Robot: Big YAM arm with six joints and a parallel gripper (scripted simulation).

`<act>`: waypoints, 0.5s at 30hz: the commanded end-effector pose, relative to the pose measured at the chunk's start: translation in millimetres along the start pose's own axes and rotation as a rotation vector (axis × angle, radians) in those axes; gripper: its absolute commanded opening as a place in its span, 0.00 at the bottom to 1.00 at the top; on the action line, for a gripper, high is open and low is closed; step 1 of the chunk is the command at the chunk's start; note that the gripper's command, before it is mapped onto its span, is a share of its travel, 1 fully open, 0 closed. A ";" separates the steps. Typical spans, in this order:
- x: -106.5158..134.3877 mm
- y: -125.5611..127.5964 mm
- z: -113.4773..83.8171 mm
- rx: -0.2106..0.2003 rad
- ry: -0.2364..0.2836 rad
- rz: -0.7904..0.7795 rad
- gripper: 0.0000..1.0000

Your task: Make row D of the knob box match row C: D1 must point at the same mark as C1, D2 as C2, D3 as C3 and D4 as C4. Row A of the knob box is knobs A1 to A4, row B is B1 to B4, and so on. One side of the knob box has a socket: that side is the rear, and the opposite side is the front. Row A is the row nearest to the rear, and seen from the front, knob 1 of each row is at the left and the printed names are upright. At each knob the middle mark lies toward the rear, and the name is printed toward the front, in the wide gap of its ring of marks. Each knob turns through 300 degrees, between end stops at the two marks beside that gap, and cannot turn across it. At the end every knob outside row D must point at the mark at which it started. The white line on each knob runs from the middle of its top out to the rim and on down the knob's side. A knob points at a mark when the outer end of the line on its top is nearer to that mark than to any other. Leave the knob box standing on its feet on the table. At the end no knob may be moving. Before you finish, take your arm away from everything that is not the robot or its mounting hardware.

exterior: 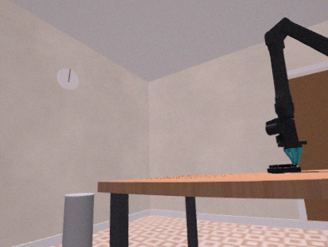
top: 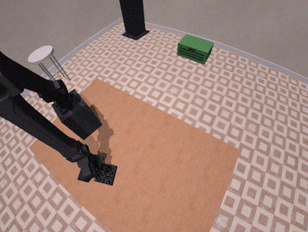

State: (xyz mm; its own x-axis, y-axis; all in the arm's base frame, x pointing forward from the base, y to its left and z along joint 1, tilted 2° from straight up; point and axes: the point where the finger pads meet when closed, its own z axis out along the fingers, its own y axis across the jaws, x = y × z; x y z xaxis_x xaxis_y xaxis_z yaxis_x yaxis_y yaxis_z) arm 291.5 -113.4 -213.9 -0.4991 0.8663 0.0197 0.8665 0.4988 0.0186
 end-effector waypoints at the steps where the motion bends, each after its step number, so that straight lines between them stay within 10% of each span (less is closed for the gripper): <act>1: -1.0 5.7 4.0 -0.004 -0.008 -0.057 0.08; 15: -0.9 6.1 4.0 -0.005 -0.007 -0.222 0.08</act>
State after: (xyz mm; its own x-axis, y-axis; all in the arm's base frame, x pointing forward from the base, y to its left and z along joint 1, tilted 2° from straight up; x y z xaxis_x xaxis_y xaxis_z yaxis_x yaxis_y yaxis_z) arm 291.2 -113.6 -213.9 -0.6099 0.7923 0.0165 0.7925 0.6096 0.0192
